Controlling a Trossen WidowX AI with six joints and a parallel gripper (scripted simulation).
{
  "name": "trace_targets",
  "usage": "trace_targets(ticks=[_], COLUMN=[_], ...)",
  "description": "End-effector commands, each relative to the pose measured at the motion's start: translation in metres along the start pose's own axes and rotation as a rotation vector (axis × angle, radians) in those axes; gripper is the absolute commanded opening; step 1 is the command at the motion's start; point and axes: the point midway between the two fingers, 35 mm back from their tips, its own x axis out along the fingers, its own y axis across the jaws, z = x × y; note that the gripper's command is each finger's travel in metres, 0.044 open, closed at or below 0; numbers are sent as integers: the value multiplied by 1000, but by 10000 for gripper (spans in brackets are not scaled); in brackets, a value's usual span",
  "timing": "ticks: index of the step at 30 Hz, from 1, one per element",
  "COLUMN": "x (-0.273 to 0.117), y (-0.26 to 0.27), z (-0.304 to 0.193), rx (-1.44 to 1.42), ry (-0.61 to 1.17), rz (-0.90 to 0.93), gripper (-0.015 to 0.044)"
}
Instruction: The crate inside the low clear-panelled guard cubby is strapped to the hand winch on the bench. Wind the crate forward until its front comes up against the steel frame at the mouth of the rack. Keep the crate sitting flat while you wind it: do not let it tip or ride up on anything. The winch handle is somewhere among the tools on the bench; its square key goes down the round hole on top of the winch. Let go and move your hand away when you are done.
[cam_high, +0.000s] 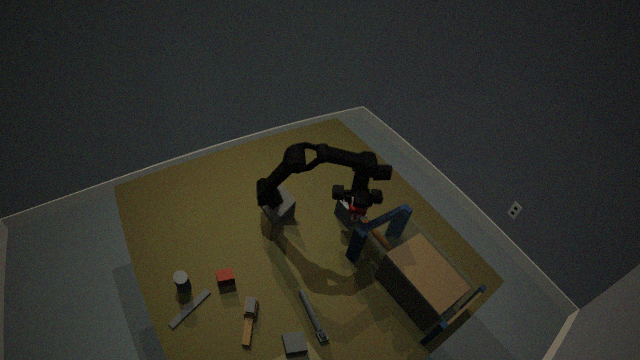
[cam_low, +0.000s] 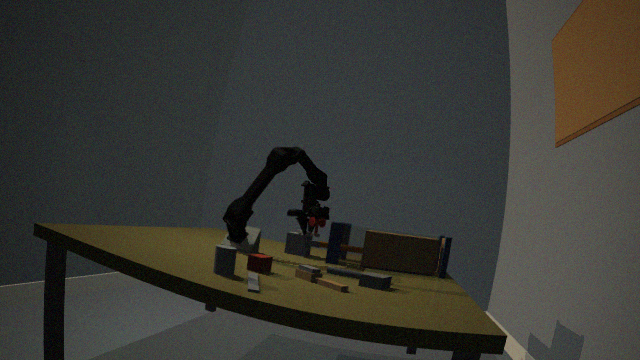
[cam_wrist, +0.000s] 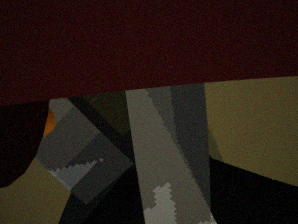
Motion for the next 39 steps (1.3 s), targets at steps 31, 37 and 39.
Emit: trace_targets(ticks=[31,37,39], x=[5,4,4], y=[3,1,1], z=[0,0,0], rx=[-51,-8,-7], ry=[4,3,3], rz=[-2,-5,-5], gripper=[0,0,0])
